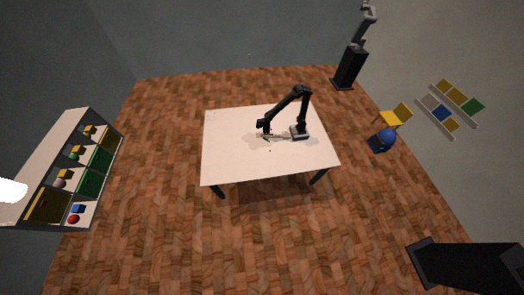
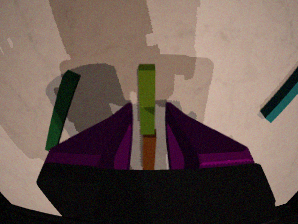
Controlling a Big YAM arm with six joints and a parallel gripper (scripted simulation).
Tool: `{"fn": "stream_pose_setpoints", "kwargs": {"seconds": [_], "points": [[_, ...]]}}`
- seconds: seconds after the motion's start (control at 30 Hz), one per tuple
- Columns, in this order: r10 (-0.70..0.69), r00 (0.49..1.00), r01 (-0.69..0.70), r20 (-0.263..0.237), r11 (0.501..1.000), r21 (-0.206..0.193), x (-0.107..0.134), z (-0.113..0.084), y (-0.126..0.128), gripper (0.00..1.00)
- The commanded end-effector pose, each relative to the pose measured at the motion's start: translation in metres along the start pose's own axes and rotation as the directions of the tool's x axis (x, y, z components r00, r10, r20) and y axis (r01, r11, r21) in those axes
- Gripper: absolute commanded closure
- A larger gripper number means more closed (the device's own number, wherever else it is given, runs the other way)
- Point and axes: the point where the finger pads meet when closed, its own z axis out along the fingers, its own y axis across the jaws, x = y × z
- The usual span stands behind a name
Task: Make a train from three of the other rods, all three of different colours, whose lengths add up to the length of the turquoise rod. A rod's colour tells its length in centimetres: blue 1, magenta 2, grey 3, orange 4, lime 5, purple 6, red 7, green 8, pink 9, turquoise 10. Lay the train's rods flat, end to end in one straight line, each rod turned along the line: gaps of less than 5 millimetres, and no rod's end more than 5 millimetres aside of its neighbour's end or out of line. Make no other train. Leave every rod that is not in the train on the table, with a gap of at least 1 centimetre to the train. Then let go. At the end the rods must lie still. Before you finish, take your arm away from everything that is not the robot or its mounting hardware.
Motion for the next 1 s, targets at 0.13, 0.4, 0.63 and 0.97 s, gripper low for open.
{"fn": "stream_pose_setpoints", "kwargs": {"seconds": [0.13, 0.4, 0.63, 0.97], "points": [[0.005, 0.998, -0.004, 0.069, 1.0, -0.014, -0.027, -0.049, 0.005, 0.77], [0.002, 0.997, -0.001, 0.073, 1.0, -0.015, -0.026, -0.085, 0.008, 0.77], [0.002, 0.997, -0.001, 0.073, 1.0, -0.016, -0.024, -0.11, 0.007, 0.77], [-0.001, 0.999, 0.001, 0.04, 1.0, -0.008, -0.018, -0.094, 0.006, 0.0]]}}
